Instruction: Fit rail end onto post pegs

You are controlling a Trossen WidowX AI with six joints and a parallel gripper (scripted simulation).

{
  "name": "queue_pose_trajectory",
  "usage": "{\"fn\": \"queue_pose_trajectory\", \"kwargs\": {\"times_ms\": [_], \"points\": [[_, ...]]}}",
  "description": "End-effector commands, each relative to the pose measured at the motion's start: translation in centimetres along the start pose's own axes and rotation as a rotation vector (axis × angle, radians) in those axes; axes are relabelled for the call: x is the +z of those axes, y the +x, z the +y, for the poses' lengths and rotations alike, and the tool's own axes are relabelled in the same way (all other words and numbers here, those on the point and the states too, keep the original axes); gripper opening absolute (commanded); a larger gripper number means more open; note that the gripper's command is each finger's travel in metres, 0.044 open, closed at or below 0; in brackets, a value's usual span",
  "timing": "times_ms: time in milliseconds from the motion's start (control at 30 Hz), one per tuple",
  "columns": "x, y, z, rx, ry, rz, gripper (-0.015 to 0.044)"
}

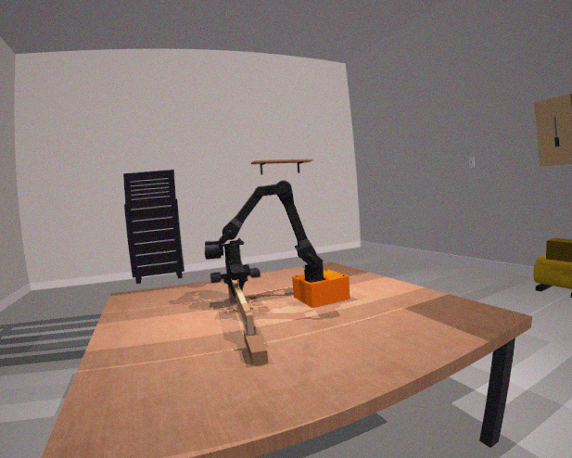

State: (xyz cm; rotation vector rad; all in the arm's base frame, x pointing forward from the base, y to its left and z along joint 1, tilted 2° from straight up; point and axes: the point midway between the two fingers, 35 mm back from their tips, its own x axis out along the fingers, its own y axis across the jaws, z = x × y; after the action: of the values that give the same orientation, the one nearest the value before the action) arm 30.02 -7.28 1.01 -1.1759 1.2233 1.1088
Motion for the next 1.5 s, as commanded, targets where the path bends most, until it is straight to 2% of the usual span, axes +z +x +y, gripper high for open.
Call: {"fn": "queue_pose_trajectory", "kwargs": {"times_ms": [0,133,700,867,1033,1467], "points": [[-0.3,-0.2,-0.2,-0.007,-0.002,0.003,0.0],[-0.4,-0.2,-0.2,-0.007,-0.002,0.003,0.0],[-0.2,0.0,0.0,0.0,0.0,0.0,0.044],[0.0,-0.2,0.0,-0.001,0.0,0.0,0.044],[2.9,-3.0,0.0,-0.007,-0.001,0.0,0.044],[2.9,-3.0,0.0,-0.007,-0.001,0.0,0.044]]}}
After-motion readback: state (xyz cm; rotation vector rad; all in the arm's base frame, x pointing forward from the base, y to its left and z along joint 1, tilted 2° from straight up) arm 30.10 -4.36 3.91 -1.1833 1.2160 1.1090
